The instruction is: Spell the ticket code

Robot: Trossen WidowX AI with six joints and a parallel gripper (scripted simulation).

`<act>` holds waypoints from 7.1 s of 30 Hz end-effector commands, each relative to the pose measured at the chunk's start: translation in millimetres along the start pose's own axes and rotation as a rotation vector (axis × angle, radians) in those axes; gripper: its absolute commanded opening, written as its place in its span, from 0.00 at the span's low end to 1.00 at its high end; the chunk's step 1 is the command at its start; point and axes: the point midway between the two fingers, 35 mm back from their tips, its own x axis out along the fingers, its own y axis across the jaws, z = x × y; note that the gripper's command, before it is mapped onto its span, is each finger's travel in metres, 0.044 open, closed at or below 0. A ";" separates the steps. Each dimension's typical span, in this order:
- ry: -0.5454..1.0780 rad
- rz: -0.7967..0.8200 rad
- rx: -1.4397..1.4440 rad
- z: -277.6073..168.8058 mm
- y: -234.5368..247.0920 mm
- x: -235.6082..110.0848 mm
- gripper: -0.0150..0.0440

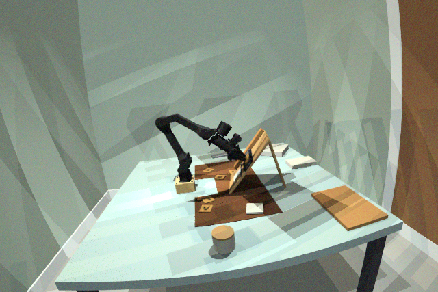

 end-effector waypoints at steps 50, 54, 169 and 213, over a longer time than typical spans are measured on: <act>0.004 0.001 0.000 -0.9 0.9 -28.5 0.71; 0.004 0.001 0.000 -0.9 0.9 -28.5 0.53; 0.691 -0.002 0.004 23.1 -35.4 20.1 0.25; 0.691 -0.001 0.004 22.7 -20.7 18.4 0.25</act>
